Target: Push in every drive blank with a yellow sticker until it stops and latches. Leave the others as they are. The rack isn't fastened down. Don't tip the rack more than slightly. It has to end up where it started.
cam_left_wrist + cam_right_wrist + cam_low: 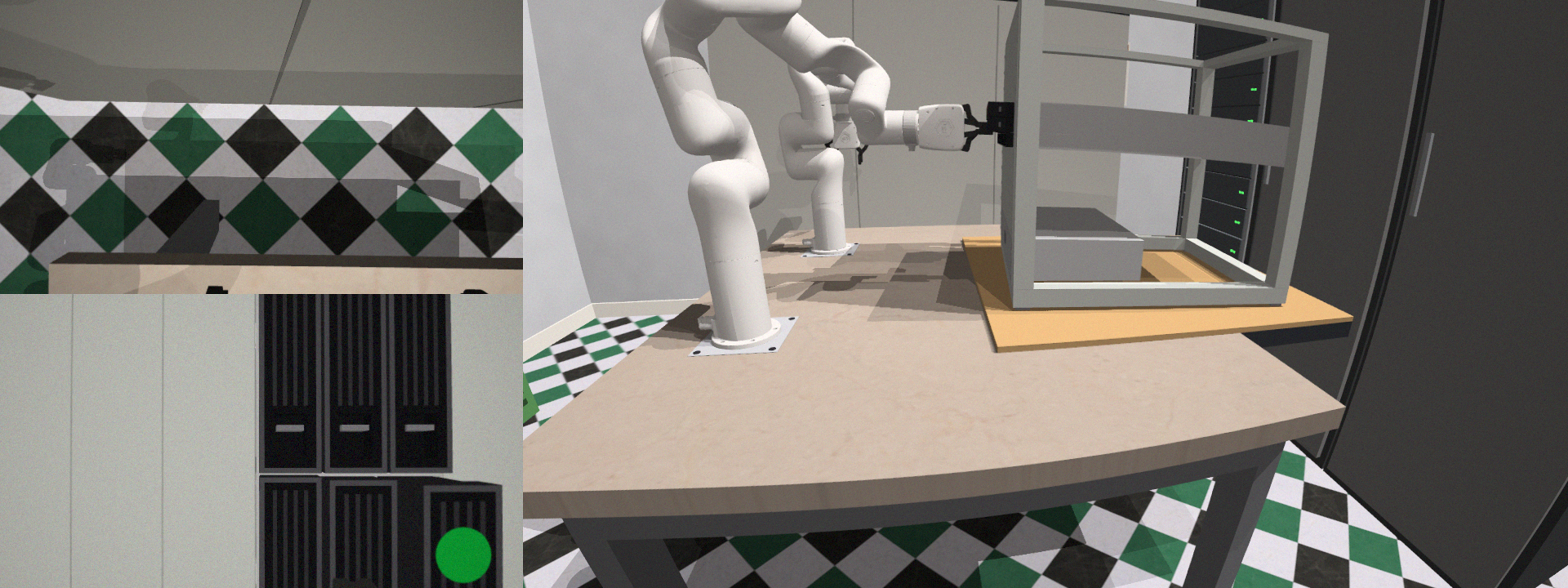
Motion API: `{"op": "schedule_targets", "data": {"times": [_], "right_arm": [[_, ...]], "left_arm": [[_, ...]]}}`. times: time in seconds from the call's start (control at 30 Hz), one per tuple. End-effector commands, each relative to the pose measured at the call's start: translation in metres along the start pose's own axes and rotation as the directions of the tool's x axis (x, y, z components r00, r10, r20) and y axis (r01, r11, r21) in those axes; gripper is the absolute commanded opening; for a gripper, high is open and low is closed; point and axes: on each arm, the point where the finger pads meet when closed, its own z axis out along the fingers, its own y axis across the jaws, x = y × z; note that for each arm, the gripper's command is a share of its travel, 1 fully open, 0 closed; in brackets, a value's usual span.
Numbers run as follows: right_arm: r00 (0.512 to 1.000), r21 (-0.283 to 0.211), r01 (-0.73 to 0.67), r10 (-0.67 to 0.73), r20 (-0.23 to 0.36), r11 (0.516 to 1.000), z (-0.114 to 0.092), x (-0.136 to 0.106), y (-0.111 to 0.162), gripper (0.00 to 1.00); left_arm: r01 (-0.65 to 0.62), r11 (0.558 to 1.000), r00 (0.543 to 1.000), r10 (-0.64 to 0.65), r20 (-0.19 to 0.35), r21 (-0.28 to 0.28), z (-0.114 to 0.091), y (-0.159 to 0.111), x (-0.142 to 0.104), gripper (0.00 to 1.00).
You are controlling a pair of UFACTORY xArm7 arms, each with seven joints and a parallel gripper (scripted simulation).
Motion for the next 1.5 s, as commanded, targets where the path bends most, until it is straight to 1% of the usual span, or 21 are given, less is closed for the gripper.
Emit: {"op": "schedule_targets", "data": {"times": [0.0,1.47], "right_arm": [[1.000,-0.003,-0.002,0.002,0.000,1.000,0.0014,0.0006,0.0020,0.00],[1.000,-0.003,-0.002,0.002,0.000,1.000,0.0098,0.0005,0.0021,0.00]], "left_arm": [[0.000,1.000,1.000,0.000,-0.005,0.000,-0.0020,0.0000,0.0012,1.00],[0.000,1.000,1.000,0.000,-0.005,0.000,-0.0020,0.0000,0.0012,1.00]]}}
